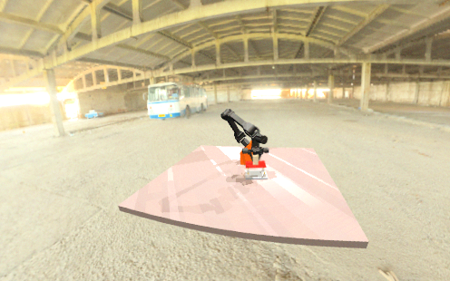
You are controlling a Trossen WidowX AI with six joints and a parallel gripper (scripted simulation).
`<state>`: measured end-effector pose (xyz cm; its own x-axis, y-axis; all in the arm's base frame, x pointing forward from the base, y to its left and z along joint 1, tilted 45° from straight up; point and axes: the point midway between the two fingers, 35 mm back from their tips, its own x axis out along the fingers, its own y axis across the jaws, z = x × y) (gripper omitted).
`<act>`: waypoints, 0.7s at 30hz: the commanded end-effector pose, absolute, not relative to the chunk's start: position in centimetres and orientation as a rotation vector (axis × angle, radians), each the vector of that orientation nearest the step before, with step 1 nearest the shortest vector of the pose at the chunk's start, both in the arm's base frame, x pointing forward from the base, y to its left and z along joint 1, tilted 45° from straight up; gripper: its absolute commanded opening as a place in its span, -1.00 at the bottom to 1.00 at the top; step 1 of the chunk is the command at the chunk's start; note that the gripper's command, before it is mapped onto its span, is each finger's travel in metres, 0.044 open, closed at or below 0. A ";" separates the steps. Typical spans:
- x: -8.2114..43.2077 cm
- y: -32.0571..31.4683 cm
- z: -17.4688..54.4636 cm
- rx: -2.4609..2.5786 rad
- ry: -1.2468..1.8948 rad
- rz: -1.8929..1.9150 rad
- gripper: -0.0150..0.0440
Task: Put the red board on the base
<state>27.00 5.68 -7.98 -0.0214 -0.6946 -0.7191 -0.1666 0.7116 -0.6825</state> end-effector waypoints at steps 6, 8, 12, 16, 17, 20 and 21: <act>27.0 5.5 -8.6 -0.727 1.567 -0.484 -0.49; 26.9 5.4 -8.8 -0.728 1.567 -0.483 -0.49; 26.9 5.1 -9.2 -0.729 1.567 -0.482 -0.49; 26.9 4.8 -9.4 -0.729 1.567 -0.482 -0.49; 26.9 4.7 -9.5 -0.729 1.567 -0.482 -0.49; 26.9 4.5 -9.7 -0.729 1.567 -0.482 -0.49; 26.9 4.4 -9.8 -0.729 1.567 -0.482 -0.49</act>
